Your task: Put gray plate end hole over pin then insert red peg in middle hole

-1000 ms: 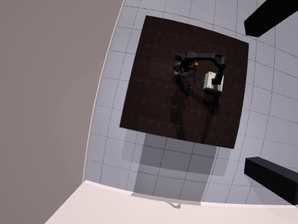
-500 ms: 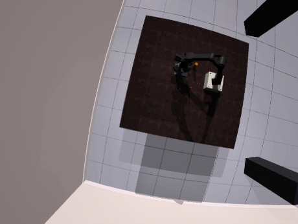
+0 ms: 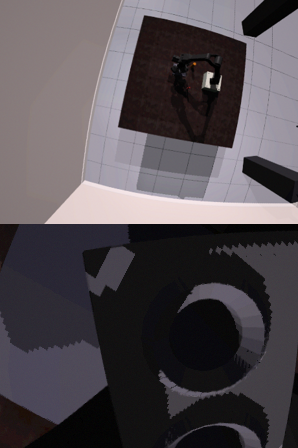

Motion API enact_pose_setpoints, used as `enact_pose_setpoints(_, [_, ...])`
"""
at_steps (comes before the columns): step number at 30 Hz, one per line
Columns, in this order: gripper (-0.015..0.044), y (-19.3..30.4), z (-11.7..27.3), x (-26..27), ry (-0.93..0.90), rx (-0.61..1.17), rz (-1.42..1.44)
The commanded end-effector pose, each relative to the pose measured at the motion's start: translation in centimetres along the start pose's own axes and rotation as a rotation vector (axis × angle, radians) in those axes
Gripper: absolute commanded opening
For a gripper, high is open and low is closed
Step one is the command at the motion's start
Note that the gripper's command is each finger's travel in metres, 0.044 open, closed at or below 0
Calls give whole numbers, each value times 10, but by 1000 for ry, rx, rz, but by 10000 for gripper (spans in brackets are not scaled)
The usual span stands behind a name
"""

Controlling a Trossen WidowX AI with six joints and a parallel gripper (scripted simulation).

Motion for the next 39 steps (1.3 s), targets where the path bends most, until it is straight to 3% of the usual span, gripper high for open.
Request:
enact_pose_setpoints(1, [0,0,1,0,1,1,0])
enact_pose_setpoints(6, [0,0,1,0,1,1,0])
enact_pose_setpoints(23, [440,0,1,0,1,1,0])
enact_pose_setpoints(28, [440,0,3,0,1,1,0])
enact_pose_setpoints(35, [440,3,103,-2,3,-2,4])
enact_pose_setpoints(39, [440,2,119,0,3,-2,4])
Point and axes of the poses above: the point midway between the two fingers, 35 mm back from their tips, its own z axis back along the fingers, its own x axis across the jaws, y = z × x, the point moved 8 cm from there along z, back along the fingers, and after that the axes turned 7 degrees about -z, right-handed, at the moved point
